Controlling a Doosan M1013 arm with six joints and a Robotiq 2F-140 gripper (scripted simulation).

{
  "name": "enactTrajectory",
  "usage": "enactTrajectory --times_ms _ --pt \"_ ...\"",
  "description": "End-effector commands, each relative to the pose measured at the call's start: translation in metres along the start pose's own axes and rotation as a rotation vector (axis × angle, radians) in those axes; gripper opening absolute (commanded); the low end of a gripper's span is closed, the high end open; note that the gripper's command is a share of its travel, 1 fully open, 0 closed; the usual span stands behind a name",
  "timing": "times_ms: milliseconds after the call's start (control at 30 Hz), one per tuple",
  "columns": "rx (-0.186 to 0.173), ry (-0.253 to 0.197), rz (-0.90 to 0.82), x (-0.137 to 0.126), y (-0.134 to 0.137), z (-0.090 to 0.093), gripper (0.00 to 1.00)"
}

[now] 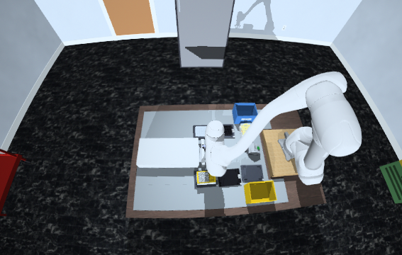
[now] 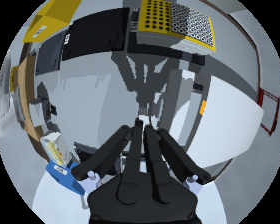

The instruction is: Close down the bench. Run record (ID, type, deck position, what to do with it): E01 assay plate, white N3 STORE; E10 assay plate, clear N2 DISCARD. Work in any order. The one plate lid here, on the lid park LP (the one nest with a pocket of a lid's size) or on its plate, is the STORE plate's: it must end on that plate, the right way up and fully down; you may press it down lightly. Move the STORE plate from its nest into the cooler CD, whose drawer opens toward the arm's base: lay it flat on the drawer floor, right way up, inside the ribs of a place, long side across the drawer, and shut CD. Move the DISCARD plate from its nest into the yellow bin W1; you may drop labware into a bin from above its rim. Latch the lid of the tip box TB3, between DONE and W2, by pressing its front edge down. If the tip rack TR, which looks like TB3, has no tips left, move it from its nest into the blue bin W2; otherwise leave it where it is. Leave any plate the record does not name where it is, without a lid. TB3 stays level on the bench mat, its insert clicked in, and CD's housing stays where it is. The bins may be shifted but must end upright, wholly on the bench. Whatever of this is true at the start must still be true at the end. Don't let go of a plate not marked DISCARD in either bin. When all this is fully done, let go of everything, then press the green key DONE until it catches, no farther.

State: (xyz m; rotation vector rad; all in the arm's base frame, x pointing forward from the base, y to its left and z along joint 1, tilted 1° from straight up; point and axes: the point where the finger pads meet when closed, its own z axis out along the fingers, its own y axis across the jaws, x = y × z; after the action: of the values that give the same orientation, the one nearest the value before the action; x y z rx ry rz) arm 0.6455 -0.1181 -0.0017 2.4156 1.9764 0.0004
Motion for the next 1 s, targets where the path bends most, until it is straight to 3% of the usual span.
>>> enactTrajectory --times_ms 0,967 --pt "0.0 0.0 0.0 0.0 0.004 0.0 0.0" --pt "0.0 0.0 0.0 0.0 0.023 0.0 0.0"
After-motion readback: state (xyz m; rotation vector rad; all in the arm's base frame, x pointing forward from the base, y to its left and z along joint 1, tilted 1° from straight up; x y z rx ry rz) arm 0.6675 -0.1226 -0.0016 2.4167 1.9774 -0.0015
